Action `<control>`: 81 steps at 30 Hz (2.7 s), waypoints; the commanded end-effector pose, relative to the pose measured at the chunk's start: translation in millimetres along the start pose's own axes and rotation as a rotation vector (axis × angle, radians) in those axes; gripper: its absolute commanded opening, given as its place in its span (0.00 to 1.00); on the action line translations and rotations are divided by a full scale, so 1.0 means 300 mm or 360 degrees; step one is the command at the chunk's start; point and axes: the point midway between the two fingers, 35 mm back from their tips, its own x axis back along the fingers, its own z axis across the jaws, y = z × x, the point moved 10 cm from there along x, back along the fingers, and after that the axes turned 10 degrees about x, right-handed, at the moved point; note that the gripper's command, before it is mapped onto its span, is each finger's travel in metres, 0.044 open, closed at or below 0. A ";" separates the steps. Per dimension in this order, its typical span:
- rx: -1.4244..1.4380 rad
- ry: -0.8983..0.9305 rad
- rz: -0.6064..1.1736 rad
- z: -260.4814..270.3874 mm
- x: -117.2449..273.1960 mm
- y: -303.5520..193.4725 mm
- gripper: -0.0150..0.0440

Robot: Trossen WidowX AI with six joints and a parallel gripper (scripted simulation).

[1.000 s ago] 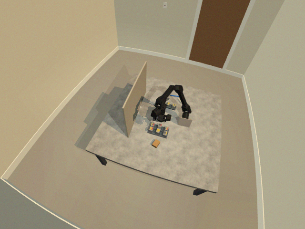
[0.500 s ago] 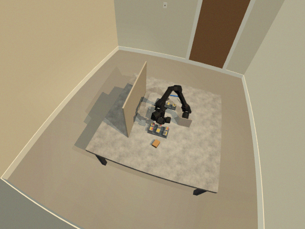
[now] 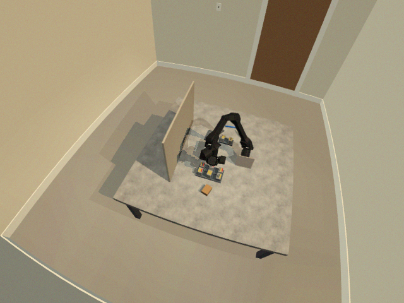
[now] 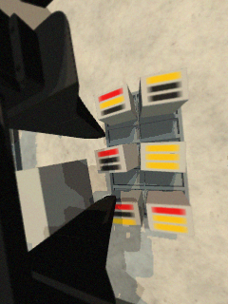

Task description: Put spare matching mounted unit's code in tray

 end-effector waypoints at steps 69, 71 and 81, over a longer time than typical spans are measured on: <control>0.0001 0.0010 0.0012 0.011 -0.231 -0.011 0.25; 0.0001 0.0010 0.0012 0.011 -0.231 -0.011 0.25; 0.0006 0.0009 0.0009 0.002 -0.126 -0.006 0.25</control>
